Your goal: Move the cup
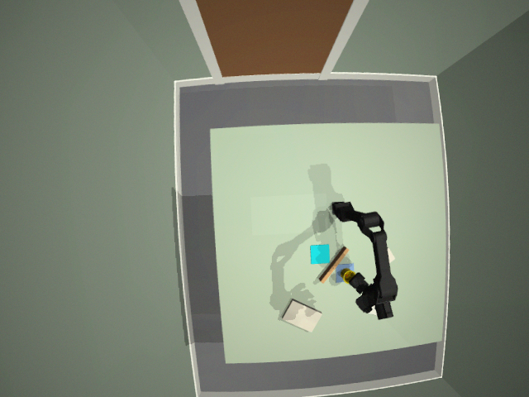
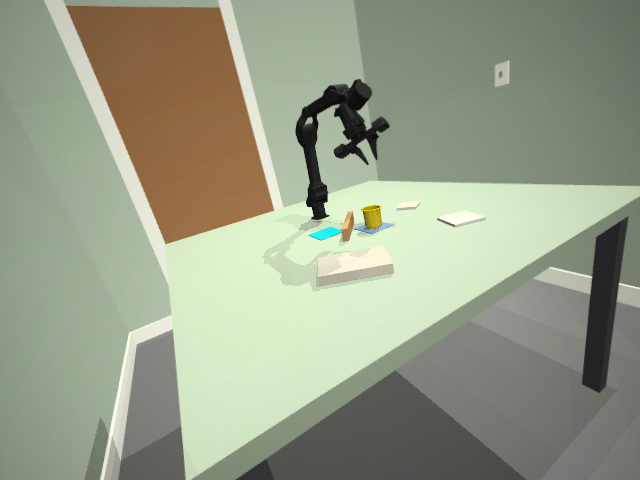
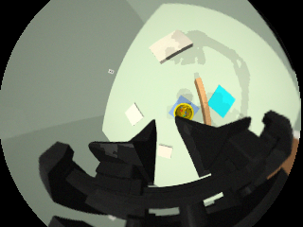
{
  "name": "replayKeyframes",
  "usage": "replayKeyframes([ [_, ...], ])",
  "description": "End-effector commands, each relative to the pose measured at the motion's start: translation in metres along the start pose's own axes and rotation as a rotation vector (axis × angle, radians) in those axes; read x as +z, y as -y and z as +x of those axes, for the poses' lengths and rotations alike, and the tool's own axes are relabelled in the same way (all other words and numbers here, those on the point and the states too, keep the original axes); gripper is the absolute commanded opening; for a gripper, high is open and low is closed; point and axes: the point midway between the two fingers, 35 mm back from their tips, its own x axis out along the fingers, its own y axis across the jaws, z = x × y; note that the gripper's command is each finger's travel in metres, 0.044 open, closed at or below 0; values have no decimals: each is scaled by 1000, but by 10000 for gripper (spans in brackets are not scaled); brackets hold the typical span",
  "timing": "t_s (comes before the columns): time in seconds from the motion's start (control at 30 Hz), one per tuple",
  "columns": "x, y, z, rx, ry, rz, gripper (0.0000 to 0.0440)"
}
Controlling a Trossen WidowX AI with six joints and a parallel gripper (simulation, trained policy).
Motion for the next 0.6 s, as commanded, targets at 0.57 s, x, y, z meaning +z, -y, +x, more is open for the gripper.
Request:
replayKeyframes([
  [0.57, -18, 39, 43, -300, -147, 42, 154],
])
